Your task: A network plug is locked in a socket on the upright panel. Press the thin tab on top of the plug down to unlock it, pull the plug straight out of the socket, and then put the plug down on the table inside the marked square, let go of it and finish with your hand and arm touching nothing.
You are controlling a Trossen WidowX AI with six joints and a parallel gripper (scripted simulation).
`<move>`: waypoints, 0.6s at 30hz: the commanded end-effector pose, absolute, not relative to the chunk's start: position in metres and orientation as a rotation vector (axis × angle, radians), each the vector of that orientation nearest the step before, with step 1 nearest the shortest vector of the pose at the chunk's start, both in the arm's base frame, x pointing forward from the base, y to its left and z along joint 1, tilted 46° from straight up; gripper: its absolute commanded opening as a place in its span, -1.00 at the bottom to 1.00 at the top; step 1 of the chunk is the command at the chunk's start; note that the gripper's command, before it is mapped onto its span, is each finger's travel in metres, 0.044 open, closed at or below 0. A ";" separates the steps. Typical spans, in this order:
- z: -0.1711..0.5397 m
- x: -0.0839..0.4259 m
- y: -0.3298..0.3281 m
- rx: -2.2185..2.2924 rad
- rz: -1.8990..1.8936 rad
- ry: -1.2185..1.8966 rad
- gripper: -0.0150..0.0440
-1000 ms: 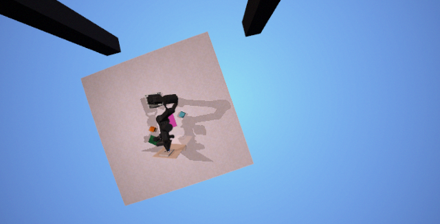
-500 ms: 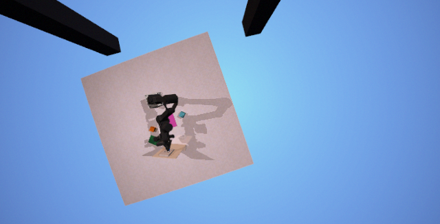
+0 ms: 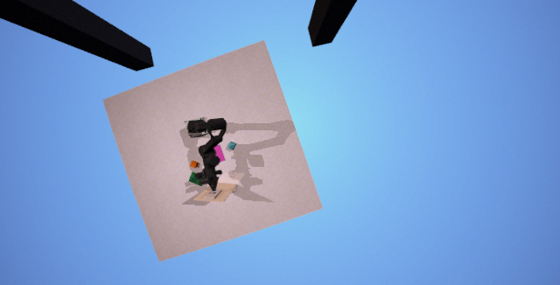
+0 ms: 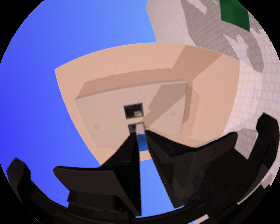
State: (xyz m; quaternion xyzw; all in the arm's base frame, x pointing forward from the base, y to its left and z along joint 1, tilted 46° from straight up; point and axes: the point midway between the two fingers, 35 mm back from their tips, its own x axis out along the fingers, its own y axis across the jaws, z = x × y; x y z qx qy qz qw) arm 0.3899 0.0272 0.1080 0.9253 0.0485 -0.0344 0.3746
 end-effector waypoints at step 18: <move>0.111 0.378 0.030 2.364 -0.088 0.130 -0.49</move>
